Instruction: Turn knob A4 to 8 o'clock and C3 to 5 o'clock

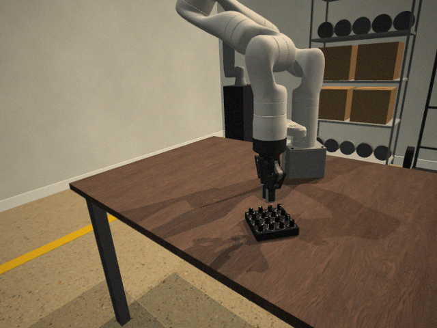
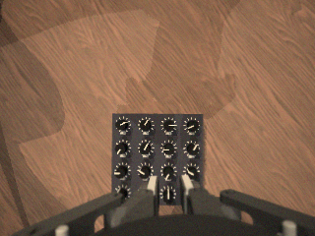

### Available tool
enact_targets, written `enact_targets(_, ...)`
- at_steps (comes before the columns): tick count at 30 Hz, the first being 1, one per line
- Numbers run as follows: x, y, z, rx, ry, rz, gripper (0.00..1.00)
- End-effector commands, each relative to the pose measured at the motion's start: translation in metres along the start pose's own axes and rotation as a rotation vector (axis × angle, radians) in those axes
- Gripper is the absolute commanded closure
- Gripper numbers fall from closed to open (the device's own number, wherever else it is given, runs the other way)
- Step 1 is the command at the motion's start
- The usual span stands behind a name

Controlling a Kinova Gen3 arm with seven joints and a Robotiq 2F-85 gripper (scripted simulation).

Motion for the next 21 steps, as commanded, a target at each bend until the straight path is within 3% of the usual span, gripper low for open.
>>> enact_targets(1,0.0003,0.0007,0.0004,-0.001,0.0,0.001,0.81)
enact_targets(21,0.0003,-0.0026,0.0005,-0.001,0.0,0.001,0.81)
Point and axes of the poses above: the point where the finger pads meet when closed, its own y axis back along the fingers, its own x axis across the jaws, z = x × y, the point moved 3 cm from there along y, back along the fingers, and after that the axes turned 13 degrees about y, right-handed, at the moved point
